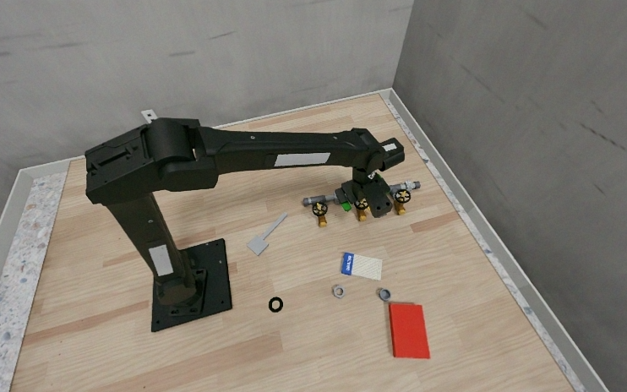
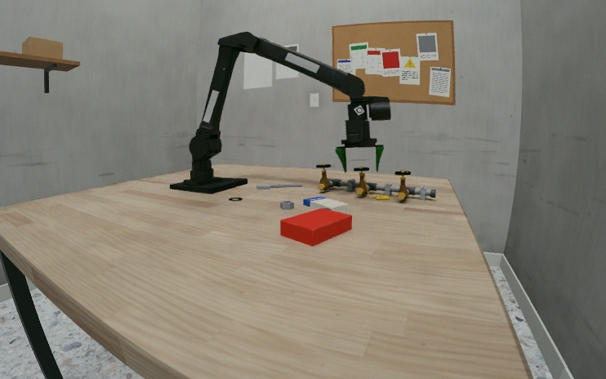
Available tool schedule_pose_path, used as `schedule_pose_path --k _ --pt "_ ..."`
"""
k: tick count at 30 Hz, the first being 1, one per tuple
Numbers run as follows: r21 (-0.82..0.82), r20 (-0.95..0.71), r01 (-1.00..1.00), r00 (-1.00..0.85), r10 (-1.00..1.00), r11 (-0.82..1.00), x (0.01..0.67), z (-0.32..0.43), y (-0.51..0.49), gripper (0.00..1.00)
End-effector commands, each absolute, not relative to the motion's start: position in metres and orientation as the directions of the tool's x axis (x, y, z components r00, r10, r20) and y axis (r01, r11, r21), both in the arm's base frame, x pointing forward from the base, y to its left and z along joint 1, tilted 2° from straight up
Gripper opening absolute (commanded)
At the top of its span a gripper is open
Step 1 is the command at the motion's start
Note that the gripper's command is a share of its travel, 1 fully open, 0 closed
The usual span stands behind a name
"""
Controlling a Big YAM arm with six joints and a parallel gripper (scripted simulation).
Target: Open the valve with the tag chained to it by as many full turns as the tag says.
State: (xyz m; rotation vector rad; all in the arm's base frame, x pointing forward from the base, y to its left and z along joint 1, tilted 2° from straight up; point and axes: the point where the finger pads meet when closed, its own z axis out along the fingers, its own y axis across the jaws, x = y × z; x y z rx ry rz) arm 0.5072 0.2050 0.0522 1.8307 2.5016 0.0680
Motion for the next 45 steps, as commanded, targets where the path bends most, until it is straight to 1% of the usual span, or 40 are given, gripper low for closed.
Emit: schedule_pose_path --k 1,5,13,14,17,22,26,31,36,45 --pt "0.098 -0.006 0.956 -0.277 0.961 0.277 0.521 0.071 0.21 1.0" --pt "0.136 -0.001 0.952 -0.277 0.961 0.275 0.53 0.091 0.214 1.0" --pt "0.134 -0.002 0.951 -0.281 0.96 0.278 0.53 0.1 0.214 1.0" --pt "0.109 -0.005 0.954 -0.281 0.96 0.279 0.529 0.088 0.213 1.0" --pt "0.146 -0.001 0.949 -0.281 0.96 0.278 0.529 0.115 0.214 1.0" --pt "0.119 -0.003 0.953 -0.281 0.96 0.28 0.528 0.113 0.213 1.0" --pt "0.144 0.0 0.949 -0.282 0.959 0.279 0.527 0.136 0.213 1.0" --pt "0.105 -0.004 0.954 -0.282 0.959 0.281 0.526 0.121 0.213 1.0" --pt "0.141 -0.001 0.95 -0.282 0.959 0.279 0.525 0.148 0.212 1.0" --pt "0.108 -0.004 0.954 -0.282 0.959 0.281 0.52 0.135 0.21 1.0"
